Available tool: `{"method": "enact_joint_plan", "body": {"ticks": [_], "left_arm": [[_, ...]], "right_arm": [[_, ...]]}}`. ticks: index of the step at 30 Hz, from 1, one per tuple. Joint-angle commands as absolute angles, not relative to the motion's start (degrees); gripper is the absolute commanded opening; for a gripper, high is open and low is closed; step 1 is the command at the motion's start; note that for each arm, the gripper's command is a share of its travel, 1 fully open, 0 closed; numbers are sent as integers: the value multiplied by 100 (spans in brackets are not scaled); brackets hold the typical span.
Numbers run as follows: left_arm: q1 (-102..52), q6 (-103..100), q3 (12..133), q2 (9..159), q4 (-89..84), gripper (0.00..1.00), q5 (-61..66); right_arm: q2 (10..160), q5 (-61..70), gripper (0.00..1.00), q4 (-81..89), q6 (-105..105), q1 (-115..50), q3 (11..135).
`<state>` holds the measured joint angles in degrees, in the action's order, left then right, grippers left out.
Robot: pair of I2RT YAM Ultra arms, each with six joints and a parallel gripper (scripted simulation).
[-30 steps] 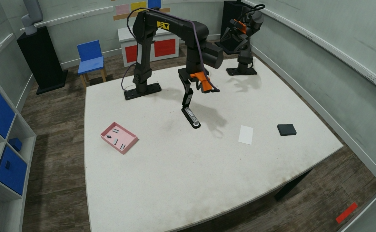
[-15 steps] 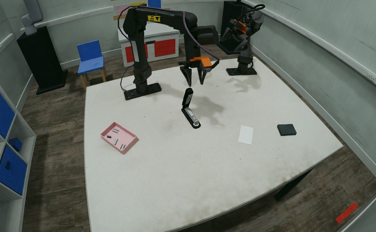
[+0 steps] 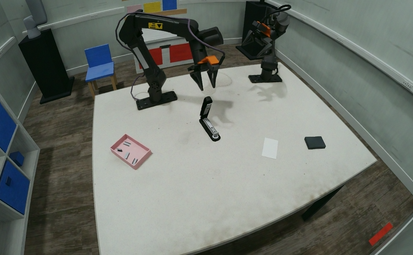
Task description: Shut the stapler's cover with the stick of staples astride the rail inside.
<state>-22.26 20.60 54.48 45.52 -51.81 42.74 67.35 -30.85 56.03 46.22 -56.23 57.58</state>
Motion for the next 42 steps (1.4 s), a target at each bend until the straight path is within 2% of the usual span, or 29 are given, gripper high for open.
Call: {"method": "enact_joint_plan", "body": {"ticks": [1, 11, 21, 42], "left_arm": [[-2179, 2104, 5640, 4563, -5220, 100, 4395], [-2179, 2104, 5640, 4563, -5220, 100, 4395], [-2179, 2104, 5640, 4563, -5220, 100, 4395], [-2179, 2104, 5640, 4563, -5220, 100, 4395]], "right_arm": [[6324, -3436, 50, 5264, 4846, -5810, 5363], [5902, -3549, 50, 5180, 4935, -6080, 4752], [6014, -3446, 50, 5004, 4700, -5844, 4944], [6278, -3205, 50, 4177, 4209, -5375, 4535]]}}
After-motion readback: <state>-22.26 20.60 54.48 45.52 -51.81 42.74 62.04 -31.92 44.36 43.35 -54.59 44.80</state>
